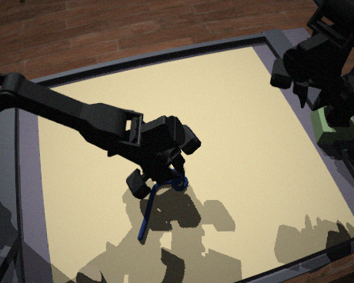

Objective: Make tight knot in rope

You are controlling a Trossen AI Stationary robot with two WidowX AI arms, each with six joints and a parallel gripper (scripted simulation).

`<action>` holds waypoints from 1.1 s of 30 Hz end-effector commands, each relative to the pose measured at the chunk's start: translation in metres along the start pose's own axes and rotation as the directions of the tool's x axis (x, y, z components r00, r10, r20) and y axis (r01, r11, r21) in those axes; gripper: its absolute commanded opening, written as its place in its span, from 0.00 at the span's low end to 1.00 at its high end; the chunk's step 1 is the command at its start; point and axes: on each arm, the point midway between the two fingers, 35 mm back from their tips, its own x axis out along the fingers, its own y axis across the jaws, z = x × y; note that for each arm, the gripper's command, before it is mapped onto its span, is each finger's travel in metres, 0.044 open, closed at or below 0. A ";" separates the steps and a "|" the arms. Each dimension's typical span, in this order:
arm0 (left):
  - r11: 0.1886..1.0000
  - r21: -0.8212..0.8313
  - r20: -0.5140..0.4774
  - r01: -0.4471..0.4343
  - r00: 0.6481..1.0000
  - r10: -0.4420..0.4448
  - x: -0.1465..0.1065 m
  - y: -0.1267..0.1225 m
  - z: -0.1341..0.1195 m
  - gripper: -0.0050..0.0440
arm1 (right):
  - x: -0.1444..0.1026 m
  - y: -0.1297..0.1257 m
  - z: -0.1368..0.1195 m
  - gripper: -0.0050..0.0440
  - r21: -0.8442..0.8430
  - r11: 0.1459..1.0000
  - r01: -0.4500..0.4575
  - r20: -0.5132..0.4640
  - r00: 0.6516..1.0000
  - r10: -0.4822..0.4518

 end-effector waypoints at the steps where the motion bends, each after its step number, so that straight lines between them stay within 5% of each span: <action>1: 1.000 0.005 0.006 -0.011 1.000 0.011 -0.004 0.000 0.001 0.17 | -0.003 0.000 0.001 0.31 0.002 1.000 -0.012 -0.007 1.000 0.012; 22: 1.000 0.005 0.006 -0.011 1.000 0.011 -0.011 -0.006 -0.001 0.17 | -0.003 0.000 0.001 0.31 0.002 1.000 -0.012 -0.007 1.000 0.012; 33: 1.000 0.005 0.005 -0.008 1.000 0.008 0.018 -0.044 -0.011 0.17 | -0.003 0.000 0.001 0.31 0.002 1.000 -0.012 -0.007 1.000 0.012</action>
